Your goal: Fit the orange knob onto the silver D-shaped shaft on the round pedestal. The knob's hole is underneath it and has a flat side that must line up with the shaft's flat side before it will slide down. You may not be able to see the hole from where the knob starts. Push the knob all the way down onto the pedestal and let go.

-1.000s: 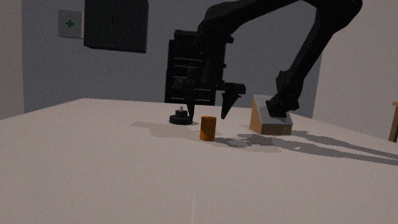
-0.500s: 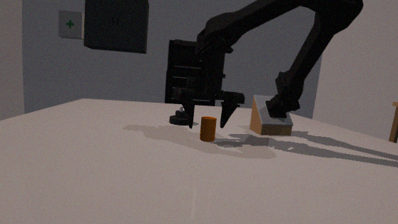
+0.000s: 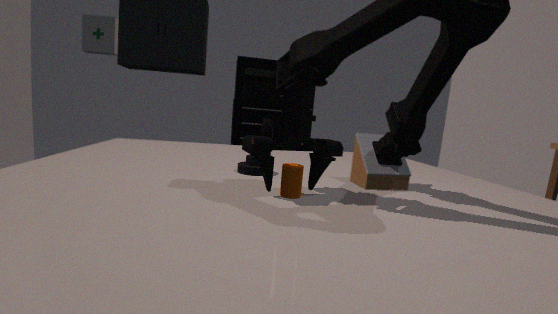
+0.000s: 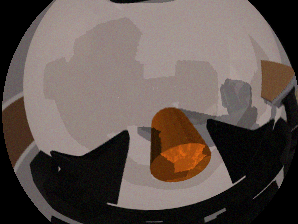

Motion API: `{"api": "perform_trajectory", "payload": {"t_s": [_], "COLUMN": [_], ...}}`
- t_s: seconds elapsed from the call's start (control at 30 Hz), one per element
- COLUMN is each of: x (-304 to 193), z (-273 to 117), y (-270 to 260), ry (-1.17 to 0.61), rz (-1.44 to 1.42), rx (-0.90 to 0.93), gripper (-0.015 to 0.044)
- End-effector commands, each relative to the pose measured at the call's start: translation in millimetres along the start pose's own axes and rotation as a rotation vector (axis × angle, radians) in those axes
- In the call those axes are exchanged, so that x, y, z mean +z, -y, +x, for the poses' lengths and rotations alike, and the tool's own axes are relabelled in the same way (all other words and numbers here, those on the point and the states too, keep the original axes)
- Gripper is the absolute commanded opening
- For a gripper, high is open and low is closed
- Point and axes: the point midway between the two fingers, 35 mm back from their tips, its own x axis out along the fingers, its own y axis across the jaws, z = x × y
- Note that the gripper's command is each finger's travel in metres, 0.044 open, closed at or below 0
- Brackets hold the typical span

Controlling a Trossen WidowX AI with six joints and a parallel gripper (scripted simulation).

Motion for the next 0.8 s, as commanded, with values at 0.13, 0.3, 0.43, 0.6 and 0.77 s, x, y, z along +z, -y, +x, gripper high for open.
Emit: {"api": "perform_trajectory", "payload": {"t_s": [0.13, 0.3, 0.43, 0.6, 0.77], "x": [0, 0, 0, 3, 6], "z": [2, 2, 2, -16, -43], "y": [1, 1, 1, -3, -6], "ry": [-0.005, -0.005, -0.005, 0.005, 0.013], "rz": [0.008, 0.008, 0.008, 0.009, 0.011], "rx": [-0.001, -0.001, -0.001, 0.000, -0.001], "gripper": [0.0256, 0.0164, 0.0118, 0.0000, 0.0000]}}
